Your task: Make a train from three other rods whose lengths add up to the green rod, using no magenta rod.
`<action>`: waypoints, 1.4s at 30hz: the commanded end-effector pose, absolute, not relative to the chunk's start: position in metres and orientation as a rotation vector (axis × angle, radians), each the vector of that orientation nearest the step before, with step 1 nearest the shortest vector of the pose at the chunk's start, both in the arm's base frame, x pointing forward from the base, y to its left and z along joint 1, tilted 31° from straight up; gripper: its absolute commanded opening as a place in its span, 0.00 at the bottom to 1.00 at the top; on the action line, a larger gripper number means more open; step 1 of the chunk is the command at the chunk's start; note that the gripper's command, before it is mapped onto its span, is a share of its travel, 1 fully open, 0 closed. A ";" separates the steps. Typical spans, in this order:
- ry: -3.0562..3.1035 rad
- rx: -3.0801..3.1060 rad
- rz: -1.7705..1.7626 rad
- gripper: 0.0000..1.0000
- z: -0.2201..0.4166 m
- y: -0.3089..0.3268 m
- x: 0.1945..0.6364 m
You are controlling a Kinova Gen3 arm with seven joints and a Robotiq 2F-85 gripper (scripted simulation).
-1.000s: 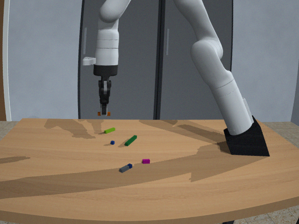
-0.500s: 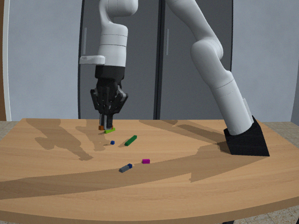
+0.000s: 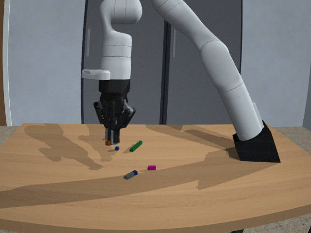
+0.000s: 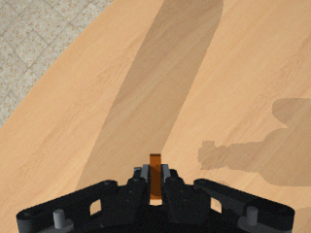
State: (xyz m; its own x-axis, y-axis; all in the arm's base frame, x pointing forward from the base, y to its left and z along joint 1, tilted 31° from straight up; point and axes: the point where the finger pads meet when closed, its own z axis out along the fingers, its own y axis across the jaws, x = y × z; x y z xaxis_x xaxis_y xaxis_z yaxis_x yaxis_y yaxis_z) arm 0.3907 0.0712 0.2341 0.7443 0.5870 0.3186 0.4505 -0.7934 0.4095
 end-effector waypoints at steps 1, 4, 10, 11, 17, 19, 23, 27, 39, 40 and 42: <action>0.865 2.564 0.528 0.05 0.226 0.107 0.381; 0.866 2.564 0.528 0.05 0.226 0.108 0.381; 0.866 2.564 0.528 0.05 0.226 0.108 0.381; 0.866 2.564 0.528 0.05 0.226 0.108 0.381; 0.866 2.564 0.528 0.05 0.225 0.107 0.381; 0.865 2.564 0.527 0.05 0.224 0.107 0.381; 0.864 2.566 0.520 0.05 0.219 0.104 0.381; 0.863 2.566 0.519 0.05 0.212 0.102 0.384; 0.862 2.566 0.518 0.05 0.171 0.091 0.406; 0.862 2.566 0.518 0.05 0.171 0.091 0.406; 0.862 2.566 0.519 0.05 0.168 0.090 0.408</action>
State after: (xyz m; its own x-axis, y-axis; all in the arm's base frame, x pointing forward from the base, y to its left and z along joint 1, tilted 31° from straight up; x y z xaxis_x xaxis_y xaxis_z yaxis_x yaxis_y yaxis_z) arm 0.4074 0.0869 0.1786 0.7444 0.6299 0.2215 0.4824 -0.7368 0.4737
